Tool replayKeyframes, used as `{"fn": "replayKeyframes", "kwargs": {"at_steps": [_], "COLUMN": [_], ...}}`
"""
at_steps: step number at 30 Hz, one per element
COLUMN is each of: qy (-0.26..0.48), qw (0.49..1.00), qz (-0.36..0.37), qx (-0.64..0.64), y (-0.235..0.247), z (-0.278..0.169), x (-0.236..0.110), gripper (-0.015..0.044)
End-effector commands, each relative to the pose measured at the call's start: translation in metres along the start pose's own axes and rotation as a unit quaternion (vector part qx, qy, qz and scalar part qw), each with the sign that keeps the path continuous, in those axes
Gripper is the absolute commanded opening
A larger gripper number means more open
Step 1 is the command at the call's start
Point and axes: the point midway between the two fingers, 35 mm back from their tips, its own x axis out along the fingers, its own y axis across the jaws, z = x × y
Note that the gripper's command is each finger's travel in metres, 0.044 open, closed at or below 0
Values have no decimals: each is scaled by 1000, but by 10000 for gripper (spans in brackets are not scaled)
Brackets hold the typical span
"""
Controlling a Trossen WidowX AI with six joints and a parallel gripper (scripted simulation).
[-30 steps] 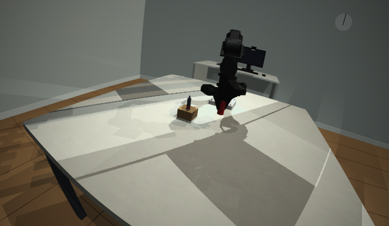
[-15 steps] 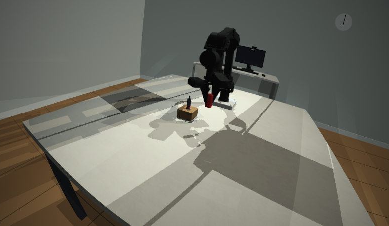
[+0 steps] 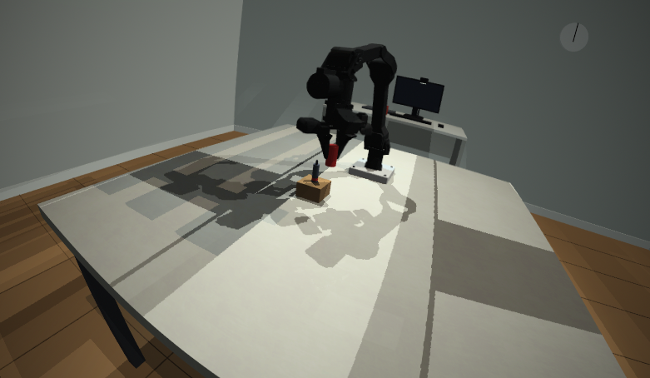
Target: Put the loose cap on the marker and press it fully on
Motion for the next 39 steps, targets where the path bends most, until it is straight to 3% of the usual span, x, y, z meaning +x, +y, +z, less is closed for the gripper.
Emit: {"fn": "replayKeyframes", "kwargs": {"at_steps": [1,11,39], "qy": [0,2,2], "qw": [1000,1000,1000], "qz": [-2,-2,-2], "qx": [-4,-8,-8], "y": [-6,-16,-18], "z": [-14,-47,-47], "x": [-6,-16,15], "gripper": [0,0,0]}}
